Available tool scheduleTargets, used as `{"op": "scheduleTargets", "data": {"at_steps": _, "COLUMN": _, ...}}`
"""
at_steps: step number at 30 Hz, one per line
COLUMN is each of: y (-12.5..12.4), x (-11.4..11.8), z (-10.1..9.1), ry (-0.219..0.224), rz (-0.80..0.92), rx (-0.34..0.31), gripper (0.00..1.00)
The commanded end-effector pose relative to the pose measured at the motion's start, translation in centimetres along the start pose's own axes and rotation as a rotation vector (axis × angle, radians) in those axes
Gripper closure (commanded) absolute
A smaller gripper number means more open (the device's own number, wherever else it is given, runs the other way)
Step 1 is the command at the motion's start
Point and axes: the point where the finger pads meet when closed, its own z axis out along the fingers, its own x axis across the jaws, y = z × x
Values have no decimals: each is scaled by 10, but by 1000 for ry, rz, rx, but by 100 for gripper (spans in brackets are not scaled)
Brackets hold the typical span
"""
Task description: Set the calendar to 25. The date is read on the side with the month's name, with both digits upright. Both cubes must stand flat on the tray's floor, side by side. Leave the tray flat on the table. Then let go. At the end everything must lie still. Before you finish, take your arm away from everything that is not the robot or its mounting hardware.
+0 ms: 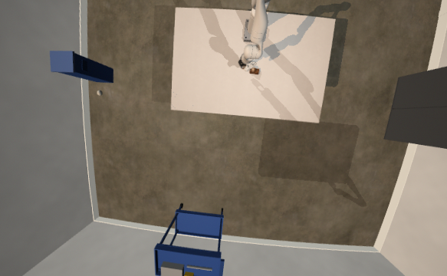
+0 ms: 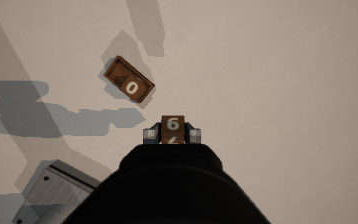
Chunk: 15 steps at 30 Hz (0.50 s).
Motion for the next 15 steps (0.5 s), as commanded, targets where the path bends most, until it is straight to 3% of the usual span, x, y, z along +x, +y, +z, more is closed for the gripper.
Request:
{"op": "scheduleTargets", "data": {"at_steps": 1, "y": 4, "x": 1, "z": 0, "ry": -7, "rz": 11, "rx": 28, "gripper": 40}}
{"op": "scheduleTargets", "data": {"at_steps": 15, "y": 6, "x": 2, "z": -1, "ry": 2, "rz": 12, "rx": 196, "gripper": 40}}
